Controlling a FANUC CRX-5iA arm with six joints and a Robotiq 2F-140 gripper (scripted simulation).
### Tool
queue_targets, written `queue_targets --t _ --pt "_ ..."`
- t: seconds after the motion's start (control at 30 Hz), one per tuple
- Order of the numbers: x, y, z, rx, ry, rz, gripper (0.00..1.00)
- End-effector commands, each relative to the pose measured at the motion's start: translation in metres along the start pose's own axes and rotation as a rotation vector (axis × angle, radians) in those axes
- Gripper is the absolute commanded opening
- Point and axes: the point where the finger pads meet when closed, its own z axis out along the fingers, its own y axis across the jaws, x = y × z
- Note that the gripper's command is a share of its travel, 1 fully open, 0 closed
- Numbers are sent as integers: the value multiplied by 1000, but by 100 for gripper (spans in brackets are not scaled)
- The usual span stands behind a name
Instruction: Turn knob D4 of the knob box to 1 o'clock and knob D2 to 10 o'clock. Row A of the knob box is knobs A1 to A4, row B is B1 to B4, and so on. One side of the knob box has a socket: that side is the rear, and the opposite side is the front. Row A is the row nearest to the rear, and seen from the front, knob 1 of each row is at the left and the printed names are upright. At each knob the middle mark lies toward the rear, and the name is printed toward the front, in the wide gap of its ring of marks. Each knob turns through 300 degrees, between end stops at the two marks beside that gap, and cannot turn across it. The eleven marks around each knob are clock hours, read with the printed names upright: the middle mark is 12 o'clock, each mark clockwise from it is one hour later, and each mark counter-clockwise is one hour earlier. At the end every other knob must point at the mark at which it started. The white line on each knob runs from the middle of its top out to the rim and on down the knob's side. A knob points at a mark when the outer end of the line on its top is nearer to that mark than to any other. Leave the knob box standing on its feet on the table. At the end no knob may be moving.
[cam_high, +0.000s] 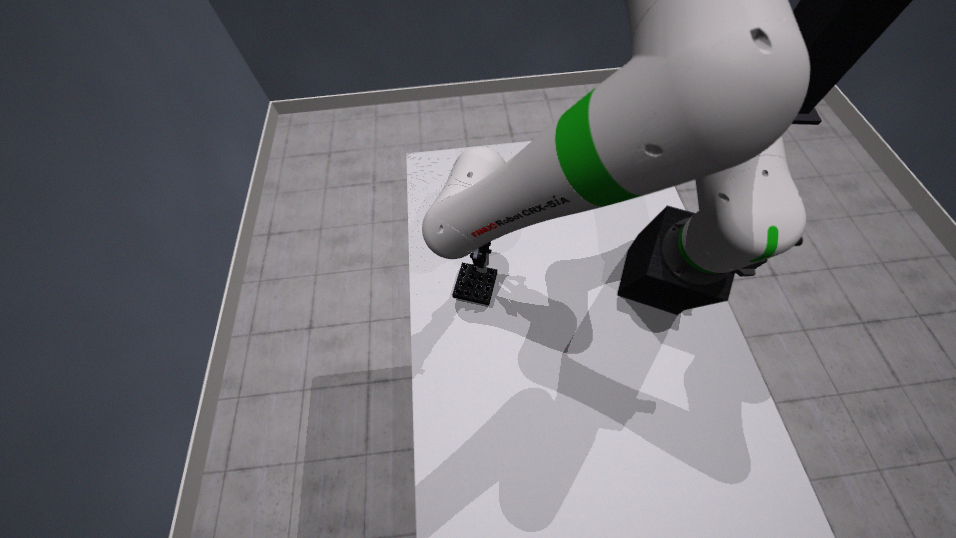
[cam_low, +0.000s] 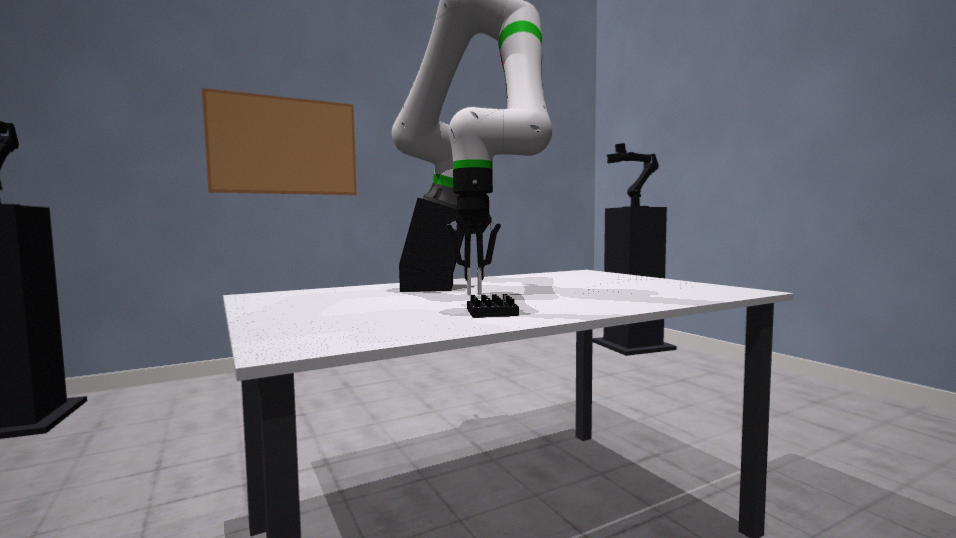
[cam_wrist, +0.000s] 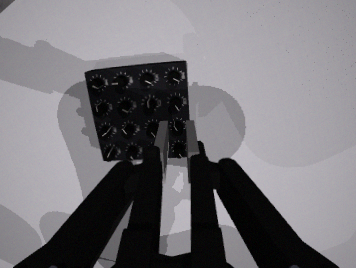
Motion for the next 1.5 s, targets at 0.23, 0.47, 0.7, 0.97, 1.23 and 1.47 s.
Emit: queue_targets --t 0.23,0.47,0.7,0.97,1.23,1.47 --pt "0 0 0 0 0 0 12" --pt "0 0 0 0 0 0 12" --pt "0 0 0 0 0 0 12" --pt "0 0 0 0 0 0 12" --pt "0 0 2 0 0 0 12" --pt "0 0 7 0 0 0 12"
